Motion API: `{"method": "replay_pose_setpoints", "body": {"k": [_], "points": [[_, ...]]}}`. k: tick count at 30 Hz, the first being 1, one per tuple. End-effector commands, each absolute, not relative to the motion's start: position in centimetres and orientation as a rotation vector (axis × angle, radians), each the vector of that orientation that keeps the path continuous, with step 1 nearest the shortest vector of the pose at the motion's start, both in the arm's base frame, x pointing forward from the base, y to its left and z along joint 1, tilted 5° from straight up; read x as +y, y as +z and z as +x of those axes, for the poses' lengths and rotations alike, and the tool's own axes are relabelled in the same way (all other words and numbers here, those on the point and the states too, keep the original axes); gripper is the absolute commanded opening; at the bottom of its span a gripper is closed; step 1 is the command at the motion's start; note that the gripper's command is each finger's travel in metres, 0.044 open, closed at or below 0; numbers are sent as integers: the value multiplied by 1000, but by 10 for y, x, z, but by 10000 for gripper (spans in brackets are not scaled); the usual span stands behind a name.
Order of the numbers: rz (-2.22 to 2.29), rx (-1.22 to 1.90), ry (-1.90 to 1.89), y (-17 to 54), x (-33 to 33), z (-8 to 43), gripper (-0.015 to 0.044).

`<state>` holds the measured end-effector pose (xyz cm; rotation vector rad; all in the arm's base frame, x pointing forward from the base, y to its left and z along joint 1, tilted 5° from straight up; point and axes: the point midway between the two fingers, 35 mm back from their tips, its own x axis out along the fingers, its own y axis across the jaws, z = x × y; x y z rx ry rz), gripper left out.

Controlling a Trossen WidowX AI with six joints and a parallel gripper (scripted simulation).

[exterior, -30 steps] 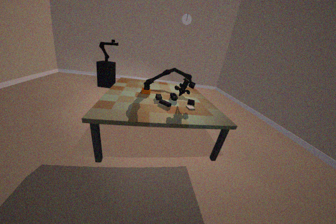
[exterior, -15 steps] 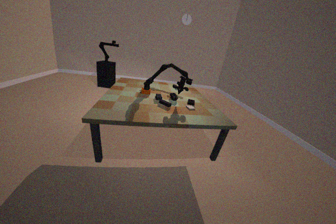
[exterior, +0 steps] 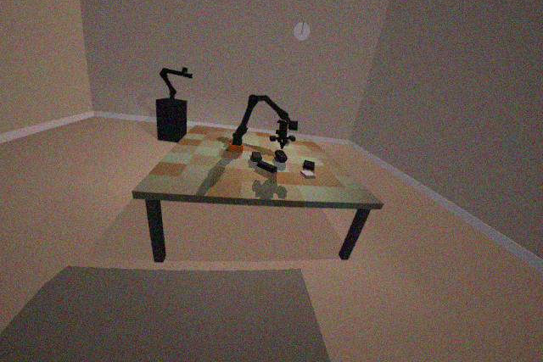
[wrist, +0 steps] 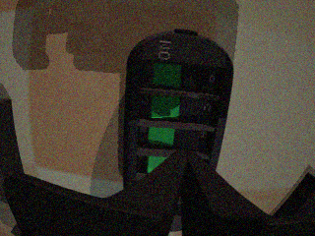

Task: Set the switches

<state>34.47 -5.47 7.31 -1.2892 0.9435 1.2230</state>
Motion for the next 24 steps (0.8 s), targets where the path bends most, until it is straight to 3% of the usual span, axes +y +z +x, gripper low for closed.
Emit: {"method": "replay_pose_setpoints", "body": {"k": [1, 10, 24], "points": [[-1313, 907, 1186, 69, -45, 328, 0], [-1379, 816, 1100, 52, -26, 283, 0], [-1363, 876, 1130, 59, -37, 303, 0]]}}
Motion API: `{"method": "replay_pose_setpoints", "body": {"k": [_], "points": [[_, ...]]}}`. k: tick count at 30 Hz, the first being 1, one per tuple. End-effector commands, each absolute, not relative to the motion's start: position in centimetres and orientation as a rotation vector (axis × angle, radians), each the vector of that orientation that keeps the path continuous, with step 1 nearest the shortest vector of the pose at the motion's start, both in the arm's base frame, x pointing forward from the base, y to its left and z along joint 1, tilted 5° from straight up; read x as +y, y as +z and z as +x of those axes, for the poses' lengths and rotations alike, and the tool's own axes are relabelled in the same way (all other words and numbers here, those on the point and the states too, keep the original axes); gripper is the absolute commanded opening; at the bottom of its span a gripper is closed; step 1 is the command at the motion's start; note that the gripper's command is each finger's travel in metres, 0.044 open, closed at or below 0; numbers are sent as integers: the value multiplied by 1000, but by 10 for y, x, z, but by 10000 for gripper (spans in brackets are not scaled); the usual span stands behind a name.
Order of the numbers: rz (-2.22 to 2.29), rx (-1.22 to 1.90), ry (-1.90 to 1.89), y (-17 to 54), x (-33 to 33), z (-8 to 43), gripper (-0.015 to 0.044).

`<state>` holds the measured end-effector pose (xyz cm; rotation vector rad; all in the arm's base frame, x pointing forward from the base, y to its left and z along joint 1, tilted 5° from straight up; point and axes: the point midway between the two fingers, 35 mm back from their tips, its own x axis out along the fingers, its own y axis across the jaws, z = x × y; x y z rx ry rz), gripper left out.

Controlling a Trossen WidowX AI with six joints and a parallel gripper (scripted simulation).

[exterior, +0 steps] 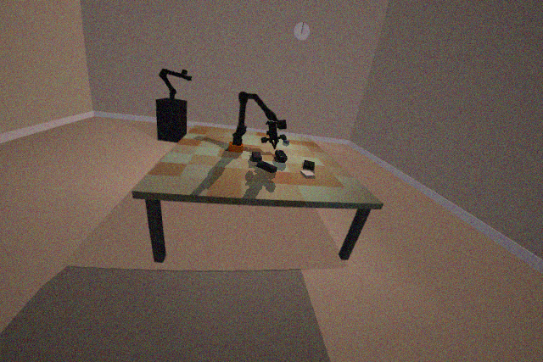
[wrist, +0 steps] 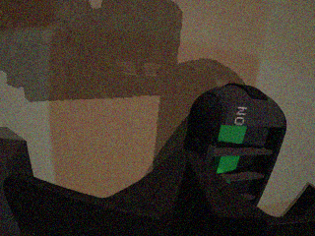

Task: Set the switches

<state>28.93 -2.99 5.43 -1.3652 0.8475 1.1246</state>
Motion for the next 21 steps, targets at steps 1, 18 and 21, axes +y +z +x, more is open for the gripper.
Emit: {"method": "replay_pose_setpoints", "body": {"k": [1, 18, 21], "points": [[-1357, 891, 1137, 61, -40, 308, 0], [-1268, 1103, 1336, 73, -79, 383, 0], [-1250, 1137, 1375, 71, -85, 392, 0]]}}
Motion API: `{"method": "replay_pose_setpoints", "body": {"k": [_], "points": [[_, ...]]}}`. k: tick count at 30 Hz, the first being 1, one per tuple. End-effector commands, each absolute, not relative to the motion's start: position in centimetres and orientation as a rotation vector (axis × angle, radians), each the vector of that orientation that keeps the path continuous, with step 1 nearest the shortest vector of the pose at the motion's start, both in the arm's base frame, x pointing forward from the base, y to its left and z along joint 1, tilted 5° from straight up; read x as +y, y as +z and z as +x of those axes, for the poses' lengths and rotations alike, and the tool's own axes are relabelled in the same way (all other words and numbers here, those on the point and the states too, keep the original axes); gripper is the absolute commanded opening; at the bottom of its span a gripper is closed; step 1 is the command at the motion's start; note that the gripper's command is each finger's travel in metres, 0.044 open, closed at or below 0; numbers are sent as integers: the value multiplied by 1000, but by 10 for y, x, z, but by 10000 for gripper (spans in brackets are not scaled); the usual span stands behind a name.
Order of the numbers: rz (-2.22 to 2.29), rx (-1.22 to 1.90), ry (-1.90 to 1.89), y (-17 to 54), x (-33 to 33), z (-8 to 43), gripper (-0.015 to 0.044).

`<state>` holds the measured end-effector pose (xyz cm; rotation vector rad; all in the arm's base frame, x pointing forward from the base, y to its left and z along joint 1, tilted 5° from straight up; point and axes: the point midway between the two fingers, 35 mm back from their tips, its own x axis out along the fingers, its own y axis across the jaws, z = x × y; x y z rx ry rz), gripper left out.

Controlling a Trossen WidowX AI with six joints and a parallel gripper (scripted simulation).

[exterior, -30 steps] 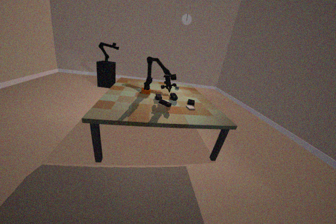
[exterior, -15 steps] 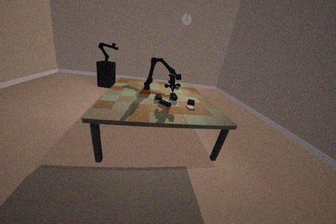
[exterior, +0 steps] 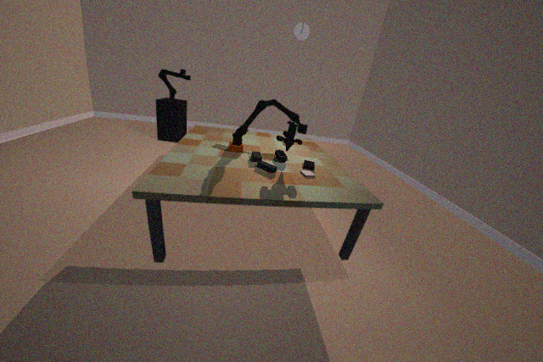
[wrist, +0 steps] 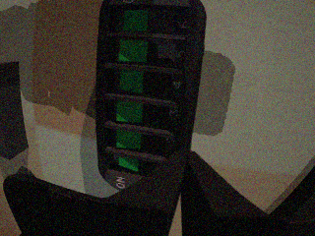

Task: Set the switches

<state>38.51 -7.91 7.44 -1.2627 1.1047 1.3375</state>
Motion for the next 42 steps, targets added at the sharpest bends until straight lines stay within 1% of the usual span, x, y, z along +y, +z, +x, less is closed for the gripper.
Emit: {"method": "replay_pose_setpoints", "body": {"k": [1, 12, 25, 33, 42], "points": [[-1244, 1148, 1389, 70, -87, 395, 0], [-1174, 1256, 1531, 55, -105, 415, 0], [-1175, 1249, 1520, 56, -105, 416, 0], [-1229, 1168, 1424, 68, -90, 404, 0], [-1284, 1063, 1313, 75, -71, 376, 0]]}}
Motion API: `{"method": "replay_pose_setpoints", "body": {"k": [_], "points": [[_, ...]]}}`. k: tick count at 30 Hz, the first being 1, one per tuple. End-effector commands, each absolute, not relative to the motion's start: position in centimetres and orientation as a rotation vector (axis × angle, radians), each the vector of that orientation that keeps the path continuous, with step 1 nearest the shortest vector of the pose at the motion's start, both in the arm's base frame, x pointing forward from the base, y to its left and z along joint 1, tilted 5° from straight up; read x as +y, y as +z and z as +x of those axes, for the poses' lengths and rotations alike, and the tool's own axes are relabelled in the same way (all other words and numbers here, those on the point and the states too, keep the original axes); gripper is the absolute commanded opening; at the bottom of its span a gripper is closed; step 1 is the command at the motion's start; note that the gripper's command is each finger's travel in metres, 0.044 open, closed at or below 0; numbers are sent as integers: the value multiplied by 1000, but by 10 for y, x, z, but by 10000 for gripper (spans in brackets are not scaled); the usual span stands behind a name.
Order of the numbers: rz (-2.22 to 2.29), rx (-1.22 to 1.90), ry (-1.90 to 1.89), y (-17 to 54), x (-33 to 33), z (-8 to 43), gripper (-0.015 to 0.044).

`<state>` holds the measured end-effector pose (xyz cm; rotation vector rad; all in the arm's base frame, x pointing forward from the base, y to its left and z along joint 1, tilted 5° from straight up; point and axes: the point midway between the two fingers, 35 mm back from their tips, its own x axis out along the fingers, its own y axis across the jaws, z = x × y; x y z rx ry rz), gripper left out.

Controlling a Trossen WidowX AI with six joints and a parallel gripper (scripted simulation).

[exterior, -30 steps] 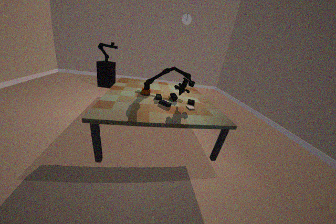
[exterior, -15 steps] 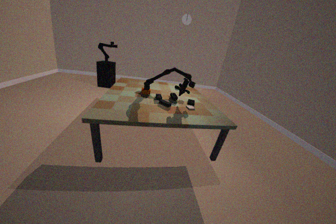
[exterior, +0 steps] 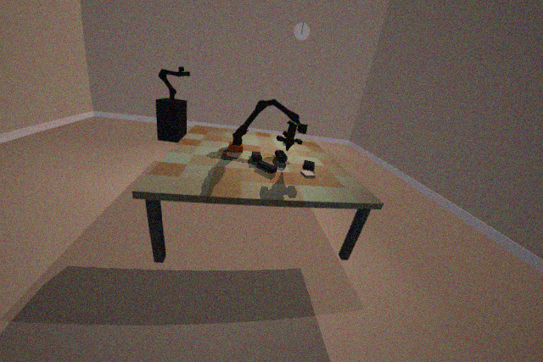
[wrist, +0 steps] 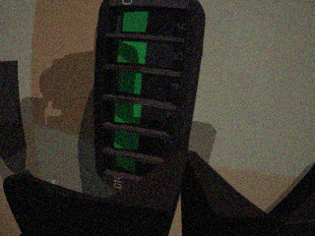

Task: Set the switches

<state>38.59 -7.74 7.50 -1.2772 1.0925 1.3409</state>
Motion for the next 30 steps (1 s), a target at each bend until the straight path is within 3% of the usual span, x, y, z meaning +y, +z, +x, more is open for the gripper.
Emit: {"method": "replay_pose_setpoints", "body": {"k": [1, 19, 29, 30], "points": [[-1290, 1051, 1301, 75, -69, 372, 0], [-1377, 825, 1104, 53, -27, 286, 0], [-1383, 822, 1105, 52, -27, 283, 0], [-1381, 824, 1107, 52, -27, 284, 26]]}}
